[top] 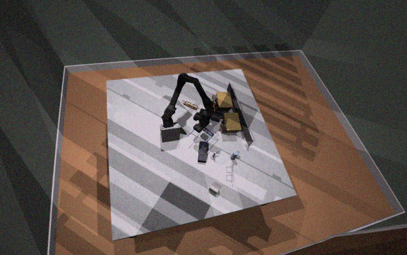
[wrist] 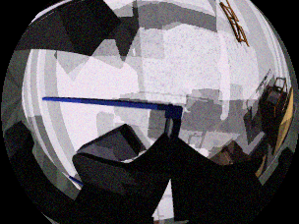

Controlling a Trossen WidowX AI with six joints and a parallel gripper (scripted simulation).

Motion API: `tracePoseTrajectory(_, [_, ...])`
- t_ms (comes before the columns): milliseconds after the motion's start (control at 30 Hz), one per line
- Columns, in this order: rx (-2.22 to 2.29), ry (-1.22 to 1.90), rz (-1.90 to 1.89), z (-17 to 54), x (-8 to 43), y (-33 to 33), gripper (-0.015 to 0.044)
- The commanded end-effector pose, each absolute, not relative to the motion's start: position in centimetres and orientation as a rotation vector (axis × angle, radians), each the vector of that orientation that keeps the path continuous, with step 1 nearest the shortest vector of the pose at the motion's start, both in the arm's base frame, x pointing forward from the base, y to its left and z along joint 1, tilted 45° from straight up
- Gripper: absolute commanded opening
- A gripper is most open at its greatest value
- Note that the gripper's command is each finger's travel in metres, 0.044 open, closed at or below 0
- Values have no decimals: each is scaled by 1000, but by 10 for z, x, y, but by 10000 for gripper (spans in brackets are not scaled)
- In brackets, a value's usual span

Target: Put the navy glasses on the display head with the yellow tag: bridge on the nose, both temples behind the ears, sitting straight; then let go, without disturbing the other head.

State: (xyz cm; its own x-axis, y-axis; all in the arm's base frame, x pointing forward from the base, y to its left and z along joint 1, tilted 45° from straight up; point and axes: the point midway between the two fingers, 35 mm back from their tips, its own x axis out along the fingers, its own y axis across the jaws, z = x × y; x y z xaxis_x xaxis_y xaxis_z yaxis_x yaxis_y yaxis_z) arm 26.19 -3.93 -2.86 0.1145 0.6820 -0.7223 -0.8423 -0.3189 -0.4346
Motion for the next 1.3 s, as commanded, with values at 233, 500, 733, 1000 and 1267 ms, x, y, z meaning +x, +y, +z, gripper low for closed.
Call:
tracePoseTrajectory(233, [-1094, 203, 1544, -37, 262, -31, 0])
tracePoseTrajectory(500, [-1095, 203, 1544, -43, 263, -26, 0])
tracePoseTrajectory(733, [-1095, 204, 1544, -48, 264, -22, 0])
tracePoseTrajectory(1000, [-1095, 203, 1544, -53, 265, -17, 0])
tracePoseTrajectory(1267, [-1095, 203, 1543, -58, 266, -11, 0])
